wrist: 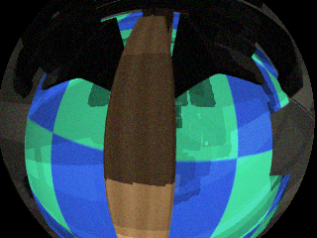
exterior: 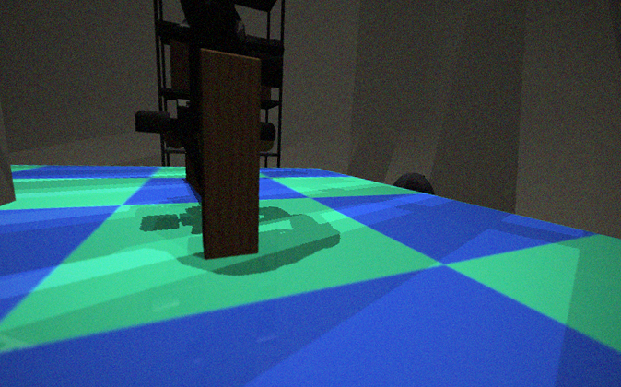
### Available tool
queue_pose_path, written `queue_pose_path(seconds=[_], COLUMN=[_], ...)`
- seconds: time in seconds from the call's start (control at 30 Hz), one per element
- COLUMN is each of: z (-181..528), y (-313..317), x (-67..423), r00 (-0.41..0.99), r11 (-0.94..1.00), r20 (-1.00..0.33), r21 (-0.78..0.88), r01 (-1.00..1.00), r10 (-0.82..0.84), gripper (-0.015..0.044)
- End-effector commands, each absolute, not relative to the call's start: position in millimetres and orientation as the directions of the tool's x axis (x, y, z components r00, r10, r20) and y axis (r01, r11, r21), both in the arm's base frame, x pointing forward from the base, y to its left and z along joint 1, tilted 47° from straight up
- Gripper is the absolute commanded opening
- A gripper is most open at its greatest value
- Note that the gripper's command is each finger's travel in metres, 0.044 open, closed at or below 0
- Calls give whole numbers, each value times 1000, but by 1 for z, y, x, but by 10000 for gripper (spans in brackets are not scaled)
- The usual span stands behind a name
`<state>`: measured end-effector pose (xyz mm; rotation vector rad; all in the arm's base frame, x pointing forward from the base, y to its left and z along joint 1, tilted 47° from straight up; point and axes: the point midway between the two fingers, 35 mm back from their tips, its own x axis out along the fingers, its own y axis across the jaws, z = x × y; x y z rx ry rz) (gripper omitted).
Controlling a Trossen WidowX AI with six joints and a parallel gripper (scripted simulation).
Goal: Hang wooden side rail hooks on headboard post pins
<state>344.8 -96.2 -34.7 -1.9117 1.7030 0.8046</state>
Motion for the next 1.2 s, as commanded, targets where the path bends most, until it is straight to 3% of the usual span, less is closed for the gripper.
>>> queue_pose_path(seconds=[0.0, 1.17], z=[-30, -27], y=[-95, -98], x=[346, 347], r00=[76, 76], r11=[-143, -143], r20=[-685, -685], r21=[41, 41], r01=[-989, -989], r10=[-724, -725], gripper=[0, 0])
